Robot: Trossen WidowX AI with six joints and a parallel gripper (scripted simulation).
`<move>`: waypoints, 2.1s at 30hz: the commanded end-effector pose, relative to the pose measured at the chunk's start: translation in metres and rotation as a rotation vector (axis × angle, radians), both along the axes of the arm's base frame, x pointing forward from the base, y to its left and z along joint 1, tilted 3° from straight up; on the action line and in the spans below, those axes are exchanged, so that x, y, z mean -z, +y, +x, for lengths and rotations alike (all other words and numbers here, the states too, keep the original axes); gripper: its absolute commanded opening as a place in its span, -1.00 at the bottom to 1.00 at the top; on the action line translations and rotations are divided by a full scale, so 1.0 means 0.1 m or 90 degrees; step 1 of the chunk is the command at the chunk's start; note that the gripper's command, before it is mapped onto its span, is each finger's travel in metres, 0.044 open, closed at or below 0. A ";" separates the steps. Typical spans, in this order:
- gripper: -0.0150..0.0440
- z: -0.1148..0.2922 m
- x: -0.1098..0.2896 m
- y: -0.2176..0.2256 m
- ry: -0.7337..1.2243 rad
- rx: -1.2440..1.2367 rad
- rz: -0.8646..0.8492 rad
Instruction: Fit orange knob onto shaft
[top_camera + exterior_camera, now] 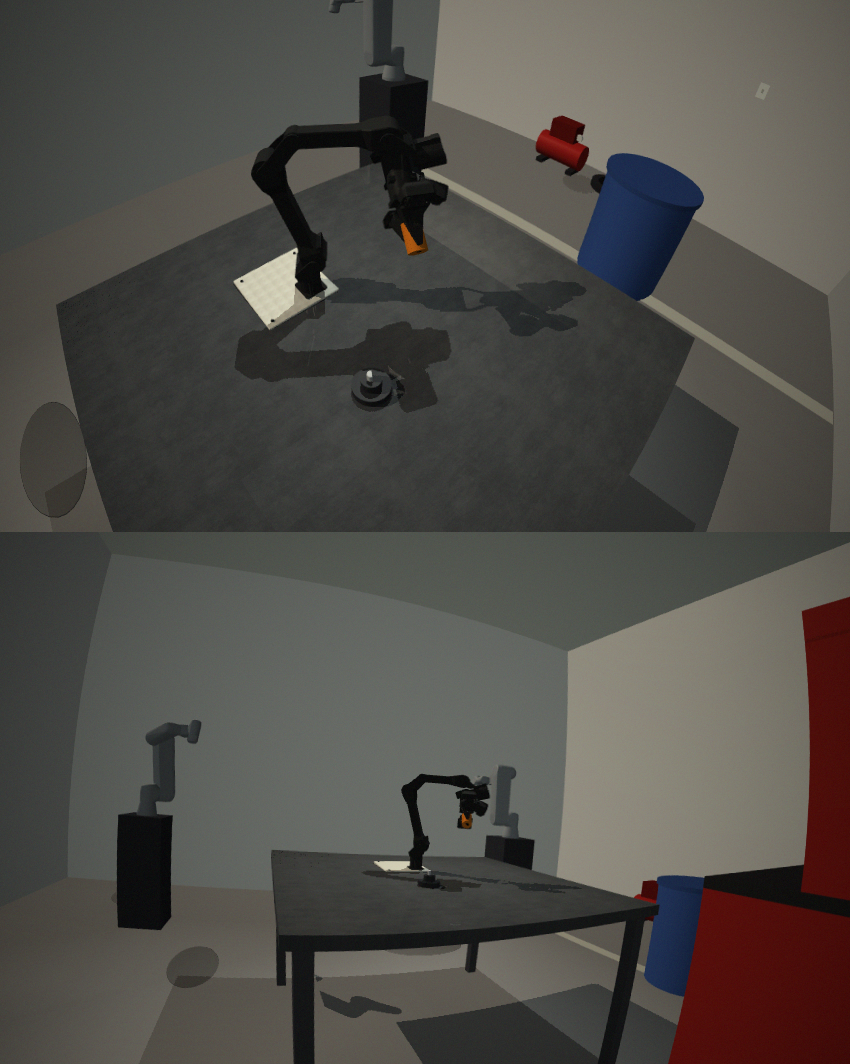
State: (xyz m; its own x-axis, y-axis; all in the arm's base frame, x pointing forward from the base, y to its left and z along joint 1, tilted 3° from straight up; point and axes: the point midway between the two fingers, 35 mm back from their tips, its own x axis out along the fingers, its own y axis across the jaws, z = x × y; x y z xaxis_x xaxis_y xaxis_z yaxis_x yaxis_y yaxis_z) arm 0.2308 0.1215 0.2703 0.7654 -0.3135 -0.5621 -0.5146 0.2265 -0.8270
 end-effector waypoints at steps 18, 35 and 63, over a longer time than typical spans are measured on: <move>-0.49 -0.02 0.01 0.00 -0.068 0.002 -0.029; -0.49 -0.02 0.01 0.00 -0.068 0.002 -0.029; -0.49 0.09 0.32 -0.04 0.123 0.001 0.058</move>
